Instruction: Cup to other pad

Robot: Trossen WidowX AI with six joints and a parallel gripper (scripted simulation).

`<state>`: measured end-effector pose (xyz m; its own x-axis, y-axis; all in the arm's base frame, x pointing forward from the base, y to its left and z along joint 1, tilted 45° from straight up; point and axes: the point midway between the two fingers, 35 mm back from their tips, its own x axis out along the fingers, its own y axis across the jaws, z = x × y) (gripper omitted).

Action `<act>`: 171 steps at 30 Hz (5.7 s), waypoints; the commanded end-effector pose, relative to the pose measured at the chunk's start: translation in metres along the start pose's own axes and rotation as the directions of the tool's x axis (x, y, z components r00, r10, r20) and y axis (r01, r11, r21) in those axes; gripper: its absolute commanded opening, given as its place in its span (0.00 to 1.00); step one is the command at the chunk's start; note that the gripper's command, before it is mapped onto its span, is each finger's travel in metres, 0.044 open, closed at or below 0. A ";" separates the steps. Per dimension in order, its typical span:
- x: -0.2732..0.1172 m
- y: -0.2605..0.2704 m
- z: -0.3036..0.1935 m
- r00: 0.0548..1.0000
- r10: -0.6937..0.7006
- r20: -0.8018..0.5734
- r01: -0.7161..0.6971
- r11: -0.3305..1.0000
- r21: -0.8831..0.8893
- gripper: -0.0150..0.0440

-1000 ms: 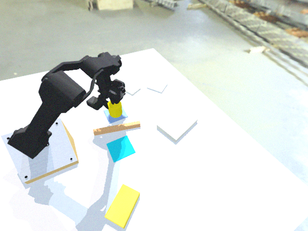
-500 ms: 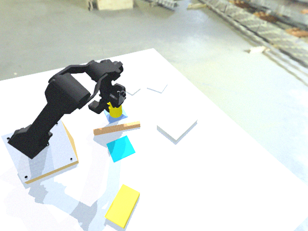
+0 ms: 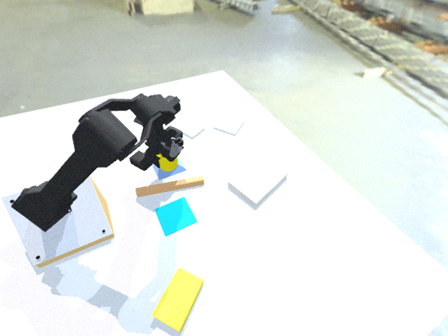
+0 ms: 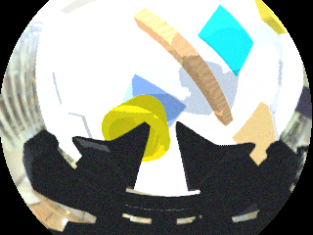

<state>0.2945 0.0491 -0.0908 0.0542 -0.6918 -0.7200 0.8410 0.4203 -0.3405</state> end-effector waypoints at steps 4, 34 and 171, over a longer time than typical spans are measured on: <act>0.000 0.000 0.000 1.000 0.000 0.000 0.000 1.000 0.000 0.48; -0.041 -0.003 -0.001 1.000 0.000 0.001 0.000 1.000 -0.006 0.25; -0.039 -0.144 0.149 1.000 -0.007 0.008 0.007 1.000 -0.010 0.25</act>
<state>0.2528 -0.0693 0.0793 0.0558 -0.6963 -0.7156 0.8400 0.4202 -0.3433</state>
